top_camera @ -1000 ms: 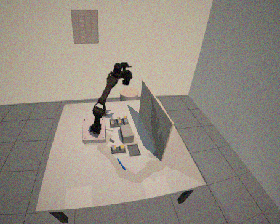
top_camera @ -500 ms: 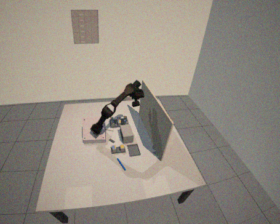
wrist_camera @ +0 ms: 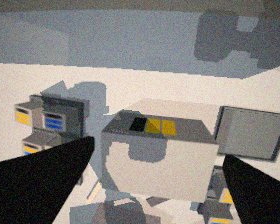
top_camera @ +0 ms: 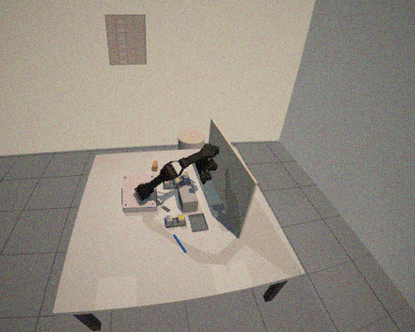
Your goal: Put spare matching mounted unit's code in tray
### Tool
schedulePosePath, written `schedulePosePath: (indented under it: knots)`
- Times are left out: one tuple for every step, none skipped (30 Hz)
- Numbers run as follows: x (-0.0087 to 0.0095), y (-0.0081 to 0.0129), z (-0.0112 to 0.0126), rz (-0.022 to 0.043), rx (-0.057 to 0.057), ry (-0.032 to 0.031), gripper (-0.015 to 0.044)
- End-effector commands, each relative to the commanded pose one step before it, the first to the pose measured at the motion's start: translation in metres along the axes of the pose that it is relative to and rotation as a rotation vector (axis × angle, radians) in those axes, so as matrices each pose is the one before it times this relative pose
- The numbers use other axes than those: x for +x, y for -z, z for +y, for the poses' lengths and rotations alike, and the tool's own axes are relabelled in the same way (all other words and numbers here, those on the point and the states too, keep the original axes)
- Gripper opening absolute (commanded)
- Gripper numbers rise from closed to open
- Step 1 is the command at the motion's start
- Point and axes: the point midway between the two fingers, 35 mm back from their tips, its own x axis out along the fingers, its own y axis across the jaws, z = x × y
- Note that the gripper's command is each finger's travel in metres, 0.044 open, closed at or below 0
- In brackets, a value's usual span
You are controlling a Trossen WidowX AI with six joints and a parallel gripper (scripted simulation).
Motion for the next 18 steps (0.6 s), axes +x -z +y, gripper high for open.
schedulePosePath:
  knots:
    - [-0.00003,0.00310,-0.00095,0.01081,-0.0292,0.01493,0.0440]
    - [0.00000,0.00000,0.00000,0.00000,0.0000,0.00000,0.0440]
    - [0.00000,0.00000,0.00000,0.00000,0.0000,0.00000,0.0440]
    - [0.00000,0.00000,0.00000,0.00000,0.0000,0.00000,0.0440]
    - [0.00000,0.00000,0.00000,0.00000,0.0000,0.00000,0.0440]
    - [0.00000,0.00000,0.00000,0.00000,0.0000,0.00000,0.0440]
    - [0.00000,0.00000,0.00000,0.00000,0.0000,0.00000,0.0440]
    - [0.00000,0.00000,0.00000,0.00000,0.0000,0.00000,0.0440]
    - [0.00000,0.00000,0.00000,0.00000,0.0000,0.00000,0.0440]
    - [0.00000,0.00000,0.00000,0.00000,0.0000,0.00000,0.0440]
    - [0.00000,0.00000,0.00000,0.00000,0.0000,0.00000,0.0440]
    - [0.00000,0.00000,0.00000,0.00000,0.0000,0.00000,0.0440]
    - [0.00000,0.00000,0.00000,0.00000,0.0000,0.00000,0.0440]
    - [0.00000,0.00000,0.00000,0.00000,0.0000,0.00000,0.0440]
    - [0.00000,0.00000,0.00000,0.00000,0.0000,0.00000,0.0440]
    - [0.00000,0.00000,0.00000,0.00000,0.0000,0.00000,0.0440]
    - [0.00028,-0.00040,0.00323,-0.00030,-0.0180,-0.00088,0.0440]
    - [0.00089,-0.00122,0.00970,-0.00093,-0.0539,-0.00253,0.0440]
